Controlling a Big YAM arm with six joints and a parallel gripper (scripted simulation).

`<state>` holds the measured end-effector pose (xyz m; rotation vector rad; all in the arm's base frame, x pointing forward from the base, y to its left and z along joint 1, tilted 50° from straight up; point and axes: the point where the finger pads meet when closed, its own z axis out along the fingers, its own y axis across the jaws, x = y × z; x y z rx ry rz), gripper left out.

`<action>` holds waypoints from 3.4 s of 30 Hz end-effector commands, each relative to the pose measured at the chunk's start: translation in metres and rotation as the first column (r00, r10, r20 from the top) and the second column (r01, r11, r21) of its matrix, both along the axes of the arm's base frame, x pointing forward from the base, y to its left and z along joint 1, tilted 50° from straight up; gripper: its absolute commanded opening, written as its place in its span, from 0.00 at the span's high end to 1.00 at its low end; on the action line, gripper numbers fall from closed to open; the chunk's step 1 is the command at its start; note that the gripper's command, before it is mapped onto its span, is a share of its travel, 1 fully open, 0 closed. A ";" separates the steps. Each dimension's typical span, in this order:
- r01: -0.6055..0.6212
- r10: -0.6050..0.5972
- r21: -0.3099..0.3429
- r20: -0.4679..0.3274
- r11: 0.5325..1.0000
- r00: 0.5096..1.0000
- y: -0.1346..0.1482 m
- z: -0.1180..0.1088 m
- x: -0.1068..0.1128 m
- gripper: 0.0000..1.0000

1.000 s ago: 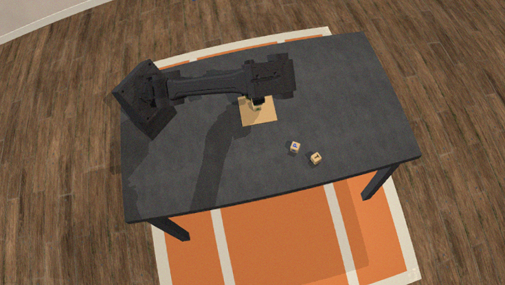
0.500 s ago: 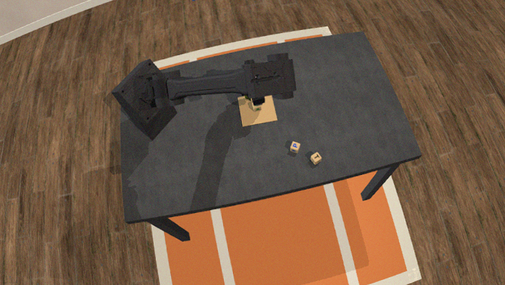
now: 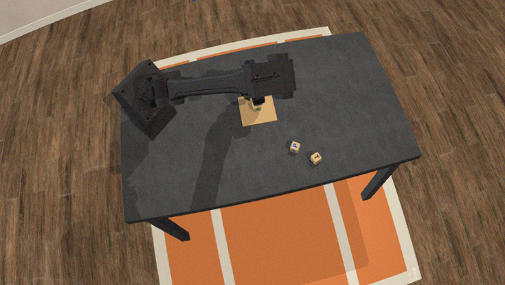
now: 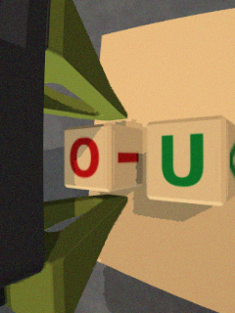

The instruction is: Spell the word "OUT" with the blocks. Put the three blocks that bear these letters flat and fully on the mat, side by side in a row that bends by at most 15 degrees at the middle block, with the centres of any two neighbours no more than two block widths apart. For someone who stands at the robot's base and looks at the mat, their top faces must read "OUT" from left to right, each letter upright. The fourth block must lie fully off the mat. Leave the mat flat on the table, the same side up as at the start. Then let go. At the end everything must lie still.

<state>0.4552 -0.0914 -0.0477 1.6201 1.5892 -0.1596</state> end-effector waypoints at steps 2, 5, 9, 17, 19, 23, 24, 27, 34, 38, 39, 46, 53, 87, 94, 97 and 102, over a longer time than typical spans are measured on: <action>0.001 -0.001 -0.006 0.005 1.000 1.000 -0.005 0.000 0.002 0.46; 0.001 -0.001 -0.006 0.005 1.000 1.000 -0.005 0.000 0.002 0.46; 0.001 -0.001 -0.006 0.005 1.000 1.000 -0.005 0.000 0.002 0.46; 0.001 -0.001 -0.006 0.005 1.000 1.000 -0.005 0.000 0.002 0.46; 0.000 0.000 -0.006 0.006 1.000 1.000 -0.004 0.001 0.002 0.46; -0.005 0.005 -0.003 0.018 1.000 1.000 0.001 0.006 0.003 0.46; -0.008 0.008 -0.002 0.020 1.000 1.000 0.003 0.009 0.003 0.46; -0.015 0.015 0.001 0.012 1.000 1.000 0.011 0.009 -0.001 0.46; -0.015 0.015 0.001 0.009 1.000 1.000 0.014 0.011 -0.005 0.46; -0.015 0.015 0.001 0.010 1.000 1.000 0.017 0.014 -0.007 0.46; -0.015 0.015 0.001 0.010 1.000 1.000 0.018 0.015 -0.008 0.46; -0.015 0.014 0.001 0.014 1.000 1.000 0.025 0.023 -0.011 0.46; -0.001 0.001 0.001 0.016 1.000 1.000 0.023 0.028 -0.014 0.46; -0.014 0.014 0.001 0.018 1.000 1.000 0.042 0.042 -0.023 0.46; -0.014 0.014 0.002 0.019 1.000 1.000 0.054 0.054 -0.031 0.46; -0.014 0.014 0.002 0.019 1.000 1.000 0.059 0.059 -0.035 0.46; -0.014 0.014 0.002 0.016 1.000 1.000 0.062 0.061 -0.039 0.46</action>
